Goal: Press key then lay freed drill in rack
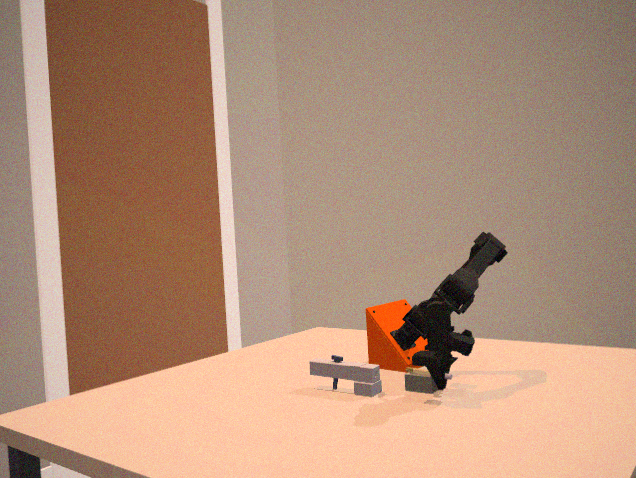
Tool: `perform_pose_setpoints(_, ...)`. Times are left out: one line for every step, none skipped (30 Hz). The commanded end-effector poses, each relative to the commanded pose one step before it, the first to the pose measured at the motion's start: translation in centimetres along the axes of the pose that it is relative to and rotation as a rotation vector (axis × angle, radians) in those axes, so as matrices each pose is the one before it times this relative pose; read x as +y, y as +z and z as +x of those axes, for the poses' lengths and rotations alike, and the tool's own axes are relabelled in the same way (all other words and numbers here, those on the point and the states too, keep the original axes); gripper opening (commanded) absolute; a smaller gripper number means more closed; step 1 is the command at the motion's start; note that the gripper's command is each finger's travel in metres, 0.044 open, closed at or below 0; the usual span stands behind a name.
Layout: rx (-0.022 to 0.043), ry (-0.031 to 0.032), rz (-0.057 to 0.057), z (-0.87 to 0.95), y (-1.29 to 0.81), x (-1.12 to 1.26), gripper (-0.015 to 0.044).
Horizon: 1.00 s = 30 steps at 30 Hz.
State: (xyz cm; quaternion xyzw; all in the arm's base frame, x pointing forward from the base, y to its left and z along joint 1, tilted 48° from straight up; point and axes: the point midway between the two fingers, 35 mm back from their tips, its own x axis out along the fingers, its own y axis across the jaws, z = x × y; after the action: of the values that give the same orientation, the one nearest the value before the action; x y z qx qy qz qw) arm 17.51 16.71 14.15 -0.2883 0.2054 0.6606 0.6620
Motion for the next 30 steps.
perform_pose_setpoints(0.01032, 0.01483, -0.0063, 0.639, -0.481, 0.073, 0.0)
perform_pose_setpoints(0.0, 0.0, 0.0, 0.0, 0.0, 0.0, 0.0)
perform_pose_setpoints(0.0, 0.0, 0.0, 0.0, 0.0, 0.0, 0.0)
perform_pose_setpoints(0.00001, 0.0, 0.0, -0.006, -0.008, 0.0, 0.0)
perform_pose_setpoints(0.0, 0.0, 0.0, 0.0, 0.0, 0.0, 0.0)
perform_pose_setpoints(0.0, 0.0, 0.0, 0.0, 0.0, 0.0, 0.0)
perform_pose_setpoints(0.0, 0.0, 0.0, 0.0, 0.0, 0.0, 0.0)
perform_pose_setpoints(0.0, 0.0, 0.0, 0.0, 0.0, 0.0, 0.0)
perform_pose_setpoints(0.0, 0.0, 0.0, 0.0, 0.0, 0.0, 0.0)
perform_pose_setpoints(0.0, 0.0, 0.0, 0.0, 0.0, 0.0, 0.0)
perform_pose_setpoints(0.0, 0.0, 0.0, 0.0, 0.0, 0.0, 0.0)
perform_pose_setpoints(0.0, 0.0, 0.0, 0.0, 0.0, 0.0, 0.0)
perform_pose_setpoints(0.0, 0.0, 0.0, 0.0, 0.0, 0.0, 0.0)
perform_pose_setpoints(0.0, 0.0, 0.0, 0.0, 0.0, 0.0, 0.0)
perform_pose_setpoints(0.0, 0.0, 0.0, 0.0, 0.0, 0.0, 0.0)
perform_pose_setpoints(0.0, 0.0, 0.0, 0.0, 0.0, 0.0, 0.0)
perform_pose_setpoints(0.0, 0.0, 0.0, 0.0, 0.0, 0.0, 0.0)
perform_pose_setpoints(0.0, 0.0, 0.0, 0.0, 0.0, 0.0, 0.0)
perform_pose_setpoints(0.0, 0.0, 0.0, 0.0, 0.0, 0.0, 0.0)
perform_pose_setpoints(-0.01058, -0.01465, 0.0064, -0.635, 0.484, -0.066, 0.0026)
perform_pose_setpoints(0.0, 0.0, 0.0, 0.0, 0.0, 0.0, 0.0053)
perform_pose_setpoints(0.0, 0.0, 0.0, 0.0, 0.0, 0.0, 0.0079)
perform_pose_setpoints(0.0, 0.0, 0.0, 0.0, 0.0, 0.0, 0.0105)
perform_pose_setpoints(0.0, 0.0, 0.0, 0.0, 0.0, 0.0, 0.0131)
perform_pose_setpoints(0.0, 0.0, 0.0, 0.0, 0.0, 0.0, 0.0157)
perform_pose_setpoints(0.0, 0.0, 0.0, 0.0, 0.0, 0.0, 0.0184)
perform_pose_setpoints(0.0, 0.0, 0.0, 0.0, 0.0, 0.0, 0.021)
perform_pose_setpoints(0.0, 0.0, 0.0, 0.0, 0.0, 0.0, 0.0236)
perform_pose_setpoints(0.0, 0.0, 0.0, 0.0, 0.0, 0.0, 0.0263)
perform_pose_setpoints(0.0, 0.0, 0.0, 0.0, 0.0, 0.0, 0.0289)
